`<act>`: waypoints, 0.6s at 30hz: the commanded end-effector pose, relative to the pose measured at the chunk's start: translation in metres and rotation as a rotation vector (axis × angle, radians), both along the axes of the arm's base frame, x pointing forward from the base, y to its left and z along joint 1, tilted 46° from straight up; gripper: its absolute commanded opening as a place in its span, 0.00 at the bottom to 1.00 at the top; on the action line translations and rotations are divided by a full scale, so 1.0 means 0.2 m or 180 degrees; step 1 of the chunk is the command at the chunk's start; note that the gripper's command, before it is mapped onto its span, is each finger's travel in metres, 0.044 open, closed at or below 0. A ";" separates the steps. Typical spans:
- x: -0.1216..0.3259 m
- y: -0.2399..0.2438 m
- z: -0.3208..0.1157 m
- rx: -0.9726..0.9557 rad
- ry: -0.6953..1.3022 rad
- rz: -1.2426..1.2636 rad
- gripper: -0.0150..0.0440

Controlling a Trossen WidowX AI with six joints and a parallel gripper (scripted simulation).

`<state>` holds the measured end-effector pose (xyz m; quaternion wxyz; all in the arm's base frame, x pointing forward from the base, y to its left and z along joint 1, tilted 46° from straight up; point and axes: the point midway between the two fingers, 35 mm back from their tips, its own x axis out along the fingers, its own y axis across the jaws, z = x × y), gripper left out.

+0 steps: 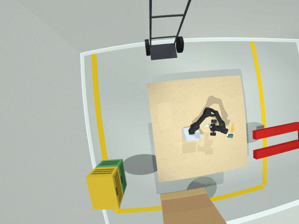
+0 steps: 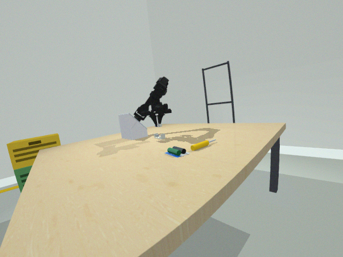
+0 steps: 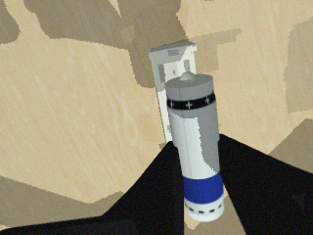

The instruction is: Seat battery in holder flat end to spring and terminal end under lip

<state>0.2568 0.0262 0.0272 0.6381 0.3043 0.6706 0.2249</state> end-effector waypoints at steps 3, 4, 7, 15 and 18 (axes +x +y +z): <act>0.00 0.04 -0.04 -0.0042 -0.0102 -0.0146 0.35; 0.00 0.04 -0.05 -0.0051 -0.0128 -0.0171 0.35; 0.00 0.06 -0.07 -0.0079 -0.0203 -0.0244 0.35; 0.01 0.12 -0.11 -0.0136 -0.0409 -0.0437 0.35; 0.01 0.13 -0.12 -0.0154 -0.0482 -0.0506 0.35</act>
